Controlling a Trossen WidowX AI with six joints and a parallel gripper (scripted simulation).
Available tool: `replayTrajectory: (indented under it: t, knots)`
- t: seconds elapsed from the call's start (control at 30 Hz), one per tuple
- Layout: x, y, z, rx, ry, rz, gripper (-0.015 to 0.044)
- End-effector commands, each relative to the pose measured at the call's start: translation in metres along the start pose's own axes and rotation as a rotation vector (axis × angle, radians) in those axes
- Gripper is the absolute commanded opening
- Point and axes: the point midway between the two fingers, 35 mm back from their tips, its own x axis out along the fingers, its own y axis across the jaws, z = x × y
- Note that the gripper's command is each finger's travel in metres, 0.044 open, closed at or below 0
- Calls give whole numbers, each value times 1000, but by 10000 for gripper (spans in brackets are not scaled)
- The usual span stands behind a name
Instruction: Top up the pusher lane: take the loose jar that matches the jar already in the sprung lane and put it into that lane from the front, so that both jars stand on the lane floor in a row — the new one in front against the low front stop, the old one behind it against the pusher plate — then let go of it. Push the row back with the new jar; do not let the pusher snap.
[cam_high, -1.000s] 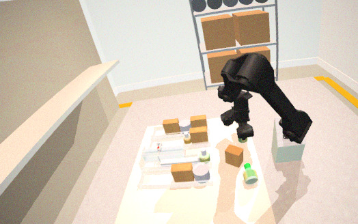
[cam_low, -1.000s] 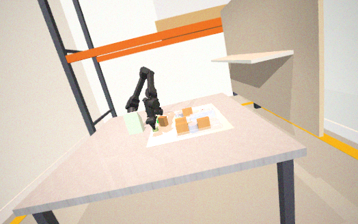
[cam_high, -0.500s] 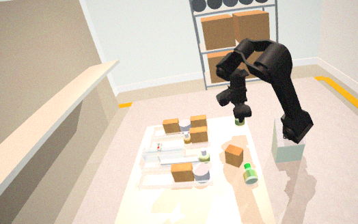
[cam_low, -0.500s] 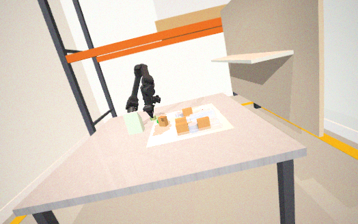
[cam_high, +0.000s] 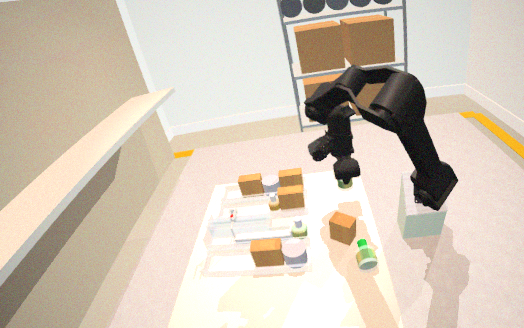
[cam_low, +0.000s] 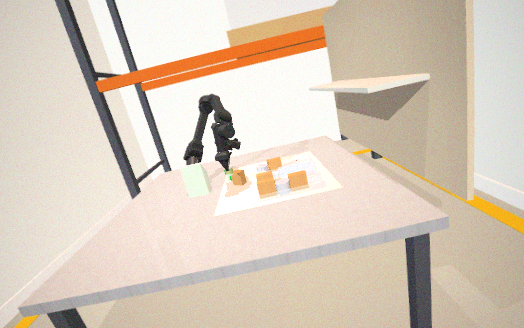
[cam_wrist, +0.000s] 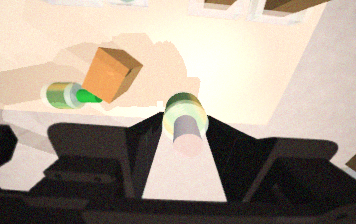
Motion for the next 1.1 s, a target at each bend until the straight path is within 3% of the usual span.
replayTrajectory:
  t: [0.0,0.63,1.07]
  knots:
    - [2,10,20,-11,-12,-20,0]
    - [33,85,90,-20,-36,14,0]
    - [52,89,92,-20,-36,18,0]
